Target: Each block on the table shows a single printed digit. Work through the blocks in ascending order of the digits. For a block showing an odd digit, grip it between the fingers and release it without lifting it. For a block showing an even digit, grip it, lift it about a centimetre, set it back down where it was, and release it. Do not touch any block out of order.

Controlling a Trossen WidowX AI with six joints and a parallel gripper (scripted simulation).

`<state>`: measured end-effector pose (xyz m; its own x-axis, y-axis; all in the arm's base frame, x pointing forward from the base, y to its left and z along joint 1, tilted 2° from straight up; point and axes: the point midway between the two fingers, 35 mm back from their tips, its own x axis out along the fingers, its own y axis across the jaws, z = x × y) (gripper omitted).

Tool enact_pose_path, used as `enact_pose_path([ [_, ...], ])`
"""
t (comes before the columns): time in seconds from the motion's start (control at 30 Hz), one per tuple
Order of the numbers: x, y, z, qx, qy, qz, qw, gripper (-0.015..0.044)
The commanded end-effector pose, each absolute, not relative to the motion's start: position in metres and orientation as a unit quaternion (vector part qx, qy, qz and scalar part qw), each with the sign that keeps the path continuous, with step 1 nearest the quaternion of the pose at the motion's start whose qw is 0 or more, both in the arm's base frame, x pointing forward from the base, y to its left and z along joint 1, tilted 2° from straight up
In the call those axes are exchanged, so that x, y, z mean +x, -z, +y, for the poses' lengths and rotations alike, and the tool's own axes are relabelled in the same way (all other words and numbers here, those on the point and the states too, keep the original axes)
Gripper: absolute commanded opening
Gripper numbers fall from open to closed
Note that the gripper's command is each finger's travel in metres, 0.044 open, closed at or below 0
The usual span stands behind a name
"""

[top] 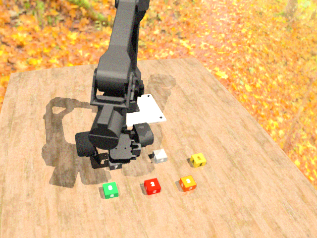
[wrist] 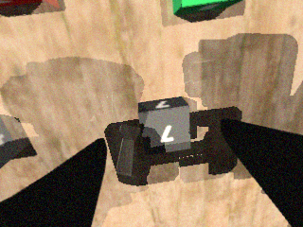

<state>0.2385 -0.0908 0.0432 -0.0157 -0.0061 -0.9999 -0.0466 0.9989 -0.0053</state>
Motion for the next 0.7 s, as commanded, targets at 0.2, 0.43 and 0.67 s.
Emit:
enact_pose_path([
  [0.2, 0.241, -0.077, -0.091, -0.022, -0.013, 0.709, 0.705, 0.0374],
  [0.43, 0.241, -0.153, -0.091, -0.022, -0.013, 0.709, 0.705, 0.0190],
  [0.67, 0.241, -0.156, -0.090, -0.022, -0.013, 0.709, 0.705, 0.0120],
])
